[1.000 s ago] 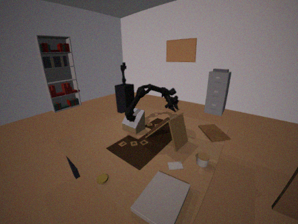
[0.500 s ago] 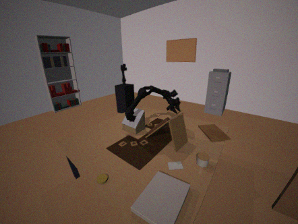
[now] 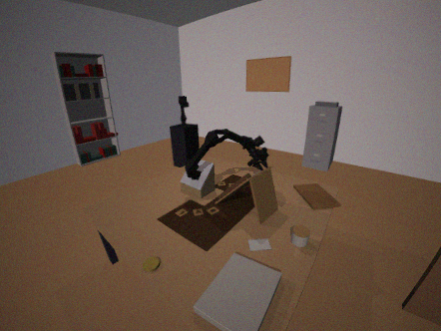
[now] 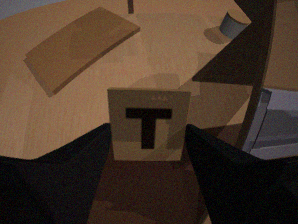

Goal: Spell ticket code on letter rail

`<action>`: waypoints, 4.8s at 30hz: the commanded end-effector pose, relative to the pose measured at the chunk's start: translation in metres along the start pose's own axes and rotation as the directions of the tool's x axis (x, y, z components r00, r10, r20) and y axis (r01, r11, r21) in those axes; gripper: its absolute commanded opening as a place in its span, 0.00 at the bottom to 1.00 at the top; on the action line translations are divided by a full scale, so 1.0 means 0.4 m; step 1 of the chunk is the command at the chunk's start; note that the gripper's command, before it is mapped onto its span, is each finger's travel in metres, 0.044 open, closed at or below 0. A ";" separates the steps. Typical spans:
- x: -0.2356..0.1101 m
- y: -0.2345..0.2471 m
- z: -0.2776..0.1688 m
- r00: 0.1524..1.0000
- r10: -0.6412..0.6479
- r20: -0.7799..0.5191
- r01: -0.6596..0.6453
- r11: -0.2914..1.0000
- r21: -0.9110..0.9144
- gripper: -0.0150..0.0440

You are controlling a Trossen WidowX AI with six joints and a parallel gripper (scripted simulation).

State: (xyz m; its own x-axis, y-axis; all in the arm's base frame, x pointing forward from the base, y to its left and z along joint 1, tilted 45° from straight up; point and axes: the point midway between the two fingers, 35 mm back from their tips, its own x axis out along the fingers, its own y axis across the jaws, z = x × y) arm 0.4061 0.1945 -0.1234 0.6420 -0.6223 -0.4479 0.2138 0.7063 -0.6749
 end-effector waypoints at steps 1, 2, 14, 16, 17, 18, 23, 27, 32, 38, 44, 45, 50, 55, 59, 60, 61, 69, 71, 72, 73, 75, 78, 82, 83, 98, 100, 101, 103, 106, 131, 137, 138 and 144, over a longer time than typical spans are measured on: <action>0.001 -0.006 0.000 1.000 -0.004 0.002 0.004 1.000 -0.004 0.25; 0.001 -0.008 0.000 1.000 -0.004 0.002 0.004 1.000 -0.004 0.25; 0.000 -0.020 0.000 1.000 -0.005 0.002 0.005 1.000 -0.004 0.25; 0.000 -0.022 -0.001 1.000 -0.005 0.002 0.005 1.000 -0.004 0.25; 0.000 -0.023 -0.001 1.000 -0.005 0.002 0.005 1.000 -0.004 0.25; 0.000 -0.024 -0.001 1.000 -0.005 0.002 0.005 1.000 -0.004 0.25; 0.000 -0.030 -0.001 1.000 -0.005 0.002 0.005 1.000 -0.004 0.25; 0.000 -0.034 -0.002 1.000 -0.005 0.002 0.005 1.000 -0.005 0.25; 0.000 -0.040 -0.002 1.000 -0.005 0.002 0.005 1.000 -0.005 0.25; 0.000 -0.046 -0.002 1.000 -0.005 0.002 0.005 1.000 -0.005 0.25; 0.000 -0.053 -0.002 1.000 -0.005 0.002 0.005 1.000 -0.005 0.25; 0.000 -0.055 -0.002 1.000 -0.005 0.002 0.005 1.000 -0.005 0.25; 0.001 -0.061 -0.002 1.000 -0.005 0.002 0.005 1.000 -0.005 0.25; 0.001 -0.067 -0.002 1.000 -0.005 0.002 0.005 1.000 -0.006 0.25; 0.001 -0.072 -0.002 1.000 -0.006 0.002 0.006 1.000 -0.006 0.25; 0.001 -0.073 -0.002 1.000 -0.006 0.002 0.006 1.000 -0.006 0.25; 0.001 -0.074 -0.002 1.000 -0.006 0.002 0.006 1.000 -0.006 0.25; 0.001 -0.084 -0.002 1.000 -0.006 0.002 0.006 1.000 -0.006 0.25; 0.001 -0.087 -0.002 1.000 -0.006 0.002 0.006 1.000 -0.006 0.25; 0.001 -0.088 -0.002 1.000 -0.006 0.002 0.006 1.000 -0.006 0.25; 0.001 -0.089 -0.003 1.000 -0.006 0.002 0.006 1.000 -0.006 0.25; 0.001 -0.092 -0.003 1.000 -0.006 0.002 0.006 1.000 -0.006 0.25; 0.001 -0.096 -0.003 1.000 -0.006 0.002 0.006 1.000 -0.006 0.25; 0.001 -0.100 -0.003 1.000 -0.006 0.002 0.006 1.000 -0.007 0.25; 0.001 -0.102 -0.003 1.000 -0.006 0.002 0.006 1.000 -0.007 0.25; 0.001 -0.120 -0.003 1.000 -0.006 0.002 0.006 1.000 -0.007 0.25; 0.001 -0.123 -0.004 1.000 -0.006 0.002 0.007 1.000 -0.007 0.25; 0.001 -0.124 -0.004 1.000 -0.007 0.002 0.007 1.000 -0.007 0.25; 0.002 -0.127 -0.004 1.000 -0.007 0.002 0.007 1.000 -0.007 0.25; 0.002 -0.130 -0.004 1.000 -0.007 0.002 0.007 1.000 -0.008 0.25; 0.002 -0.162 -0.004 1.000 -0.007 0.002 0.007 1.000 -0.008 0.25; 0.002 -0.169 -0.005 1.000 -0.007 0.002 0.007 1.000 -0.009 0.25; 0.002 -0.170 -0.005 1.000 -0.007 0.002 0.007 1.000 -0.009 0.25; 0.002 -0.178 -0.005 1.000 -0.007 0.002 0.008 1.000 -0.009 0.25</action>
State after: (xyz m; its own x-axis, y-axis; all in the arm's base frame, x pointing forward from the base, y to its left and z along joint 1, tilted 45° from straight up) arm 0.3916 0.1451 -0.0778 0.6428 -0.6282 -0.4384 0.2172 0.6982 -0.6821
